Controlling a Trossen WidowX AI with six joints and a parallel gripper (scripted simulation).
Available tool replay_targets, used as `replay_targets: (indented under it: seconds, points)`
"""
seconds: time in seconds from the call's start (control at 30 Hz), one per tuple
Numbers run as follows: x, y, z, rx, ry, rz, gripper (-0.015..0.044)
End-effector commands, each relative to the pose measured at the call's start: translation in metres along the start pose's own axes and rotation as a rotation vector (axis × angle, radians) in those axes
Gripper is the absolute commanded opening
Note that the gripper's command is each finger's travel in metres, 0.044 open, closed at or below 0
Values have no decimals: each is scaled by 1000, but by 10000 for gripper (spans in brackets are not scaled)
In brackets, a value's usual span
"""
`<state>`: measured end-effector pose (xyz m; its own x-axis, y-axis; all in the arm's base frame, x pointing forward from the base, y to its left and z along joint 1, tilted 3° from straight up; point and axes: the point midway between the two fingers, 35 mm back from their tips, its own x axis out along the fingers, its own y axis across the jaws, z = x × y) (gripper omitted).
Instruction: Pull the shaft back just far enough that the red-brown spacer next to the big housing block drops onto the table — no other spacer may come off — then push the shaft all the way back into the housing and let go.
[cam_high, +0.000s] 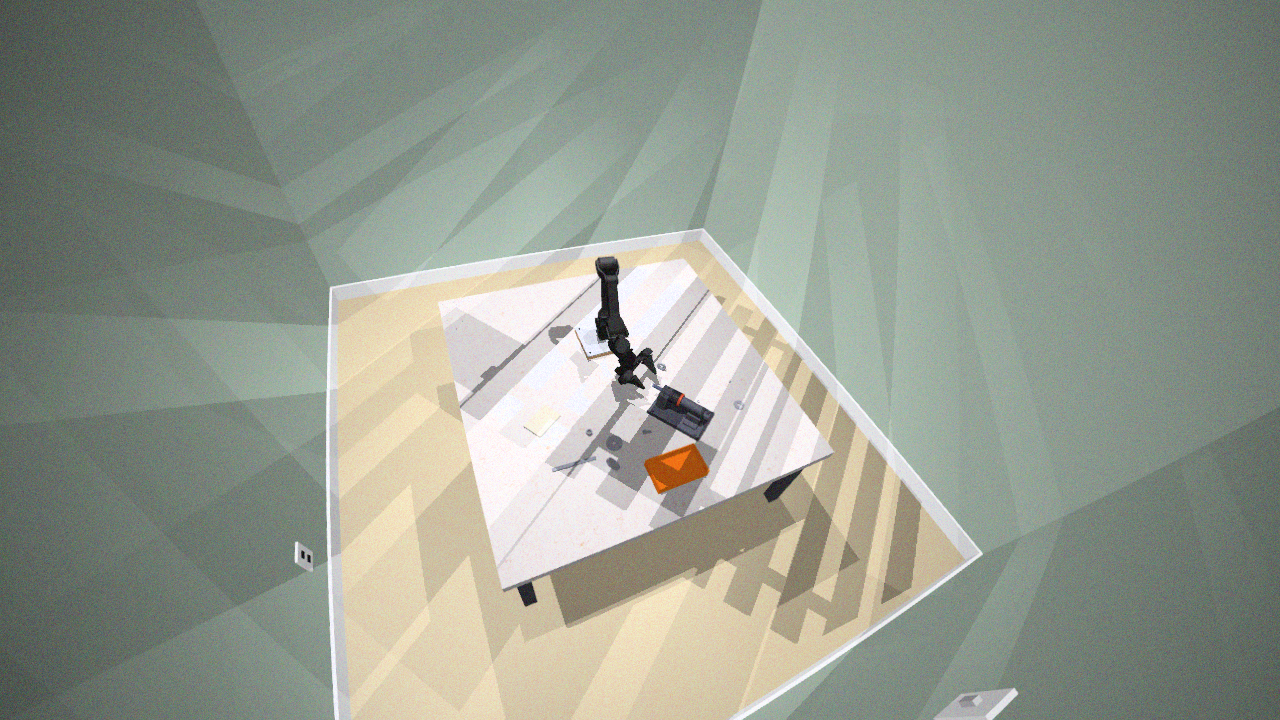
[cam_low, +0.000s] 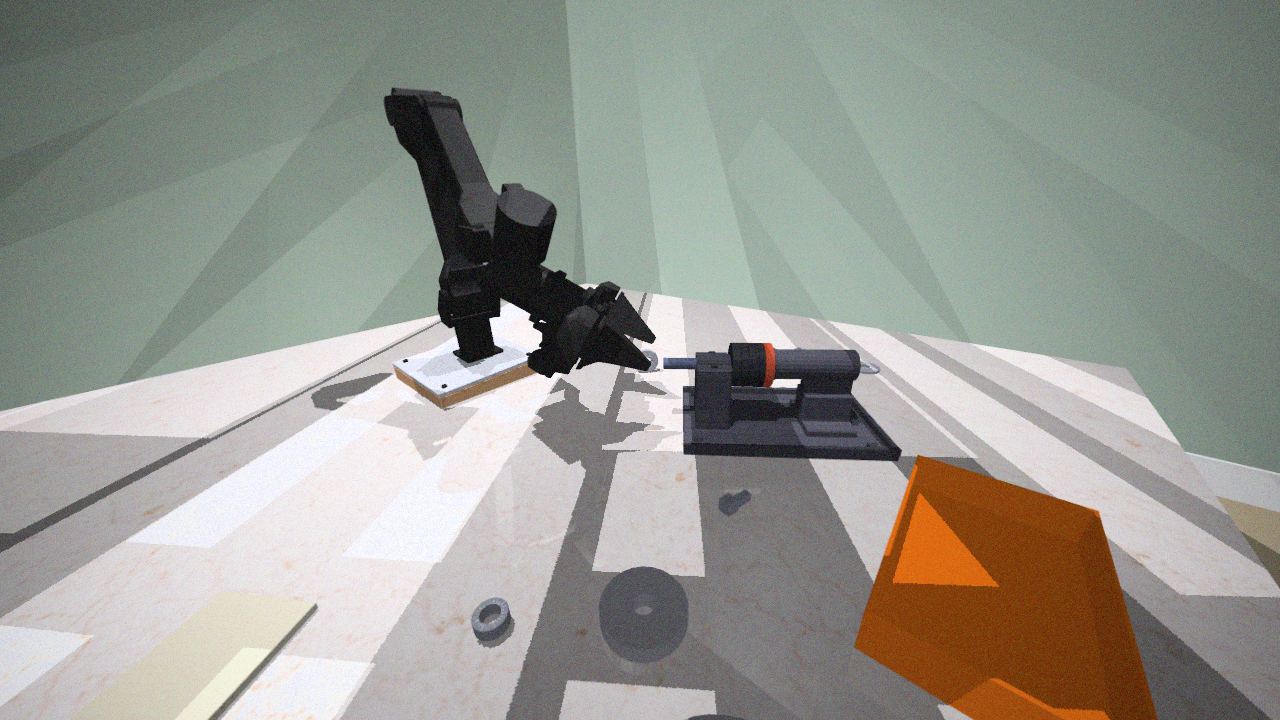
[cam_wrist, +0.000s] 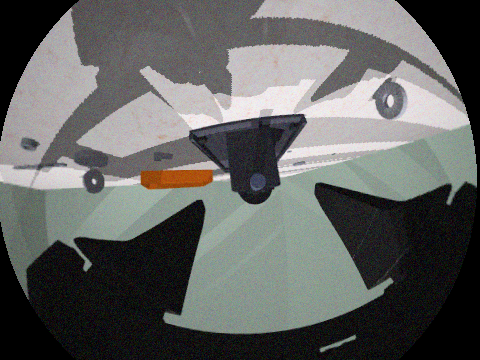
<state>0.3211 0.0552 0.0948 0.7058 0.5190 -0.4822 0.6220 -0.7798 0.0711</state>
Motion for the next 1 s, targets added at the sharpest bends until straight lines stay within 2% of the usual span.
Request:
replay_targets:
  seconds: [0.0, 0.1, 0.3, 0.97]
  points:
    - [0, -1, 1, 7, -3, -5, 440]
    - [2, 0, 0, 10, -29, -4, 440]
    - [2, -1, -15, 7, -254, -5, 440]
    - [2, -1, -15, 6, -262, -5, 440]
